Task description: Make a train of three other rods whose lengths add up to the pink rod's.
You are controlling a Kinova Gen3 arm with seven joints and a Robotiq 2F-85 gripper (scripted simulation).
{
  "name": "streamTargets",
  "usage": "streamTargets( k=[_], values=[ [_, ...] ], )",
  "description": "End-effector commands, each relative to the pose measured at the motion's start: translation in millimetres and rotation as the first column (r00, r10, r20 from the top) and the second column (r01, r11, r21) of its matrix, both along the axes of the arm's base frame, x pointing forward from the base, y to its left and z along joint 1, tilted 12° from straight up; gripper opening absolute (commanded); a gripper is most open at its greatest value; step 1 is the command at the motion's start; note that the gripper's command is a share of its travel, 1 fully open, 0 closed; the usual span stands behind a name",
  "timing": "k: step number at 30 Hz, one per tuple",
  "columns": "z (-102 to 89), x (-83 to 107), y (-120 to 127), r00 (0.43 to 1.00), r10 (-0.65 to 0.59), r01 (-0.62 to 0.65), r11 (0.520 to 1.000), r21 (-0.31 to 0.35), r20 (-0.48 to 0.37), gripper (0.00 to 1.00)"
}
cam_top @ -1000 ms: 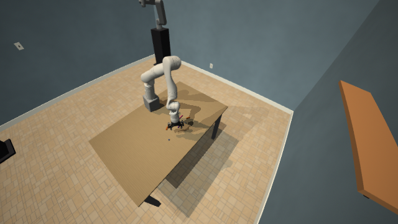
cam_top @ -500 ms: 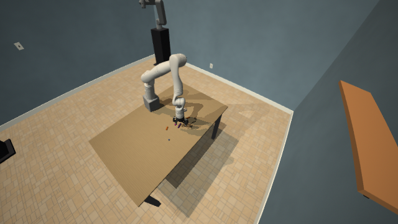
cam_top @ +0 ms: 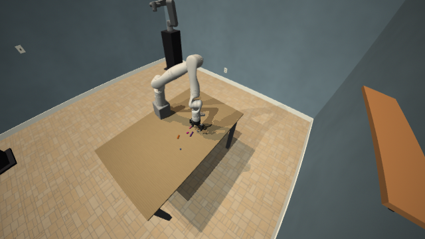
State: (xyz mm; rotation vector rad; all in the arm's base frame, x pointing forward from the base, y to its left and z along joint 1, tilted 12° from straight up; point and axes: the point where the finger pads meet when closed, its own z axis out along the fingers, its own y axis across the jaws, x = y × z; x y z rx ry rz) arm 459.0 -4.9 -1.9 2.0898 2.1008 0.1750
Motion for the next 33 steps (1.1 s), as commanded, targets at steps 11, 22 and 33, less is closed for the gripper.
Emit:
streamTargets(
  k=[11, 22, 33],
  values=[
    [-5.3, -9.5, 53, 0.98, -0.197, 0.197, 0.98, 0.037, 0.0, 1.0],
    [-7.8, -16.9, 78, 0.937, -0.348, 0.347, 0.935, 0.068, 0.002, 1.0],
    [-9.5, -23.4, 96, 0.889, -0.458, 0.456, 0.885, 0.093, 0.002, 1.0]
  ],
)
